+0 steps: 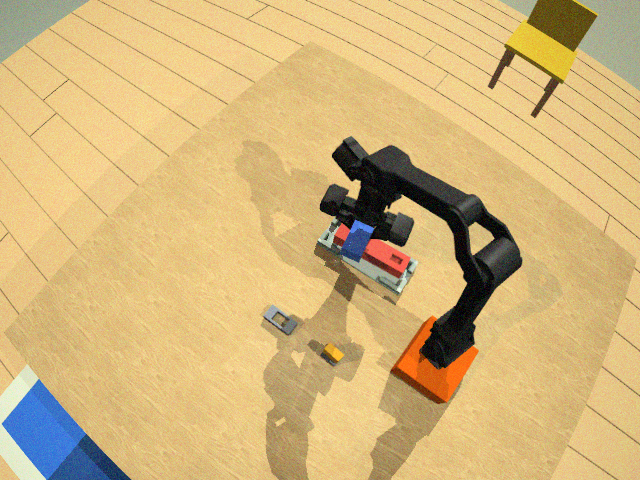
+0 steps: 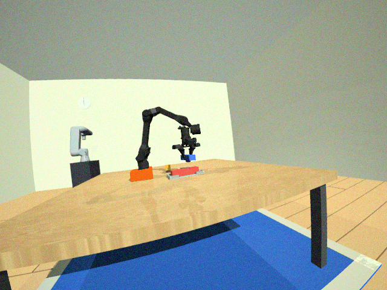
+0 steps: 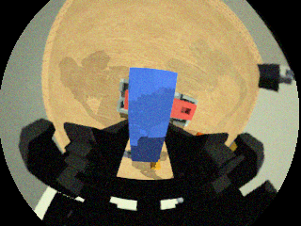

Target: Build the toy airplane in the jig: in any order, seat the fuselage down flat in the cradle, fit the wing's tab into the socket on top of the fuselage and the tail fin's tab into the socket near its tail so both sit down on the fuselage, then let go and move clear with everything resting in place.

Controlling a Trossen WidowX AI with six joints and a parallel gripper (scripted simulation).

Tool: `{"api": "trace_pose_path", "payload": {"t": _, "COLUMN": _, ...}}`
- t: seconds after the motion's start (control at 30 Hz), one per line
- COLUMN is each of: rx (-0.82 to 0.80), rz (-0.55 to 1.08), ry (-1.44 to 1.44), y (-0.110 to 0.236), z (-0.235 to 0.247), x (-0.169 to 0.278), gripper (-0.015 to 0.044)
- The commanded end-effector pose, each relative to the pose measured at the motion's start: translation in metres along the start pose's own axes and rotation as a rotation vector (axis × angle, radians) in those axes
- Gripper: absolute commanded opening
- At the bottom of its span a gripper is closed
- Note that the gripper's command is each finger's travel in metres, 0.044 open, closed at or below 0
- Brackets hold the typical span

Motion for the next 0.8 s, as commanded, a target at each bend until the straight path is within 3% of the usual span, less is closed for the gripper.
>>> {"api": "trace_pose_path", "payload": {"t": 0.0, "rx": 0.000, "rz": -0.007, "ry": -0.066, "y": -0.0017, "z": -0.0077, "x": -0.0079, "gripper": 0.0000}}
{"api": "trace_pose_path", "payload": {"t": 0.1, "rx": 0.001, "rz": -0.007, "ry": -0.092, "y": -0.0026, "z": -0.0108, "x": -0.0109, "gripper": 0.0000}}
{"api": "trace_pose_path", "payload": {"t": 0.37, "rx": 0.001, "rz": -0.007, "ry": -0.092, "y": -0.0026, "z": -0.0107, "x": -0.0108, "gripper": 0.0195}}
{"api": "trace_pose_path", "payload": {"t": 0.77, "rx": 0.001, "rz": -0.007, "ry": -0.092, "y": -0.0035, "z": -0.0107, "x": -0.0119, "gripper": 0.0195}}
Point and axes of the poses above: the point midway between the two fingers, 35 mm back from their tips, its own y axis back along the fingers, its own z axis across the jaws, x = y × z, the point moved 4 cm from there along y, back along the fingers, and after that the axes turned 1 degree about y, right-handed, at the moved point
